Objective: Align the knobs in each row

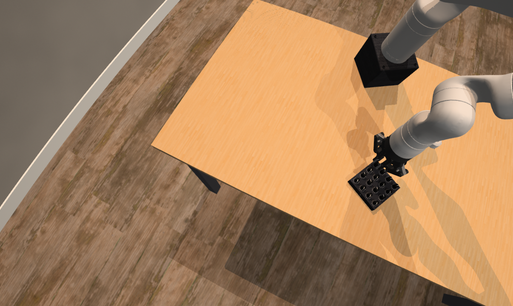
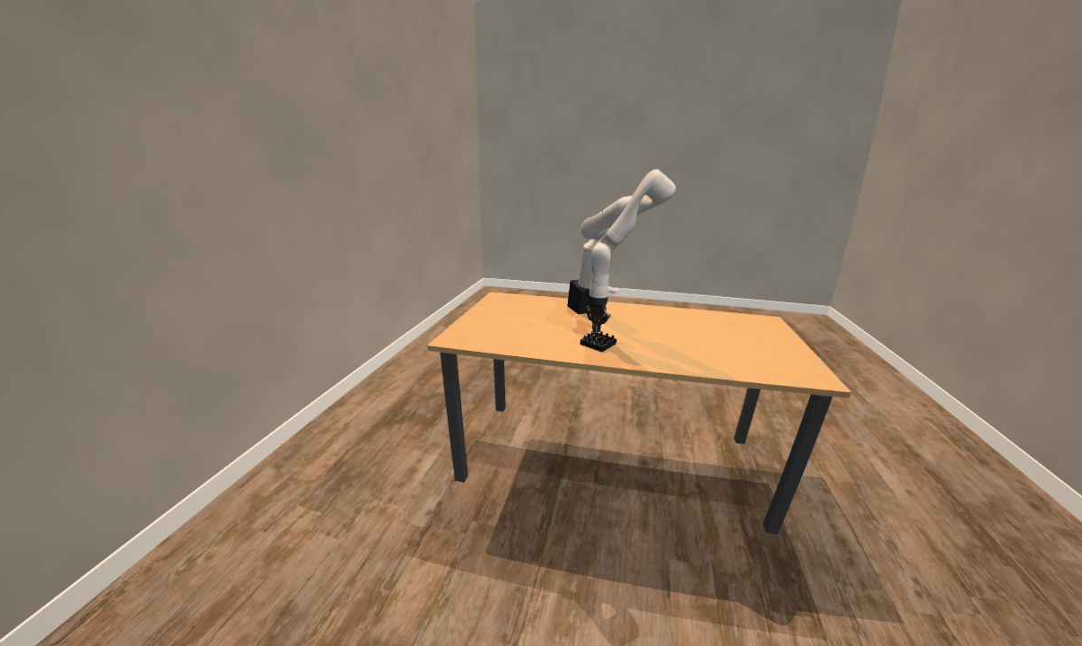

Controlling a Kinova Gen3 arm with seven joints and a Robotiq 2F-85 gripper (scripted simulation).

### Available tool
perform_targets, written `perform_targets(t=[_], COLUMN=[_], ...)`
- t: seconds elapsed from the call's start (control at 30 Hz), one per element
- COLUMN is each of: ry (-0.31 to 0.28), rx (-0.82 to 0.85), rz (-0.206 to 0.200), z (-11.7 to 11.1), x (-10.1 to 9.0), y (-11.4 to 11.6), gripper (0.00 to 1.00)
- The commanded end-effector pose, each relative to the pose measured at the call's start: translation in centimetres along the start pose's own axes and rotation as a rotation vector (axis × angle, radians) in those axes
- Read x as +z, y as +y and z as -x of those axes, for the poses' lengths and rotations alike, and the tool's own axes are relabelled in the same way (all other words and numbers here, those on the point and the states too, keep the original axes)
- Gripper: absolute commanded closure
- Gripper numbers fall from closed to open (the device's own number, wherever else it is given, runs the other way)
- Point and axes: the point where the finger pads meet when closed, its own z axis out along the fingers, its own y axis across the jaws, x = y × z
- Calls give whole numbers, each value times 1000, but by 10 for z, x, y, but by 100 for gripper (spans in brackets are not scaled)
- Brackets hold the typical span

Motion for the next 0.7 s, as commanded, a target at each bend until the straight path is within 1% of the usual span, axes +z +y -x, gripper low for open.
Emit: perform_targets(t=[0.0,0.43,0.67], ry=[0,0,0], rx=[-14,-137,-172], rz=[0,0,0], z=[0,0,0], x=[0,0,0], y=[0,0,0], gripper=[92,92,92])
